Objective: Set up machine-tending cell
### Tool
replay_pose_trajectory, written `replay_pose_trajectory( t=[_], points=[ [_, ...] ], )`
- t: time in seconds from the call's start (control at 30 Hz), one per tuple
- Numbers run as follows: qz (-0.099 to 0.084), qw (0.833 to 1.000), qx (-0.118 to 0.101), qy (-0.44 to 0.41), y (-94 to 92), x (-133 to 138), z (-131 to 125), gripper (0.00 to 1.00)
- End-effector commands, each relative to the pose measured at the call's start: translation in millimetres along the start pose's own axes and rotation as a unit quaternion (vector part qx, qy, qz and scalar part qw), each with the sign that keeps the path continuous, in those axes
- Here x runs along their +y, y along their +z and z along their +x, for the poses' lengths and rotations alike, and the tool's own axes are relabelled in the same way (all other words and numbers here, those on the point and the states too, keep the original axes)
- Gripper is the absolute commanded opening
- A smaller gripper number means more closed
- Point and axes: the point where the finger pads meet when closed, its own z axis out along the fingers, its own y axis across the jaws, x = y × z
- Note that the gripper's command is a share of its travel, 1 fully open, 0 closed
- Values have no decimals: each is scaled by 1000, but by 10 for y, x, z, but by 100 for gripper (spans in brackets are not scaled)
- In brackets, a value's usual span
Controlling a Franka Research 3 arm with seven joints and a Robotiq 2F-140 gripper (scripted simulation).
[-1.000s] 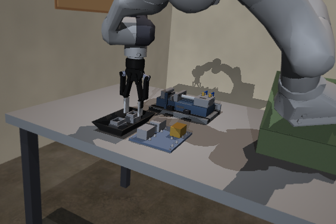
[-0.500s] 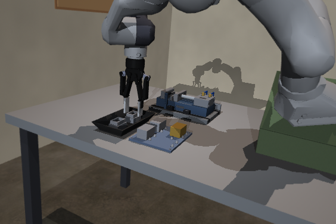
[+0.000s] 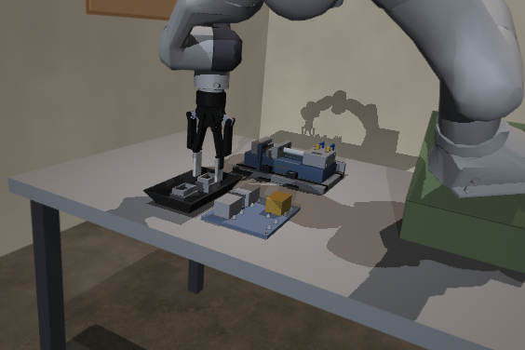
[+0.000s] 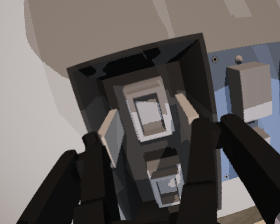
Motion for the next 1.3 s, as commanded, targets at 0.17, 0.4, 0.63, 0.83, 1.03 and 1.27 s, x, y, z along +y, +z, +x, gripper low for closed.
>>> replay_pose_trajectory(
  t=[0.17, 0.4, 0.63, 0.83, 1.03, 1.27],
  points=[
    [2, 1000, 1, -3, -178, -17, 3, 40],
    [2, 1000, 1, -3, -496, -15, 3, 40],
    [2, 1000, 1, -3, -790, -14, 2, 40],
    [2, 1000, 1, -3, -1143, -13, 2, 40],
    [2, 1000, 1, -3, -1343, -12, 1, 40],
    [2, 1000, 1, -3, -1434, -12, 1, 40]
  ],
)
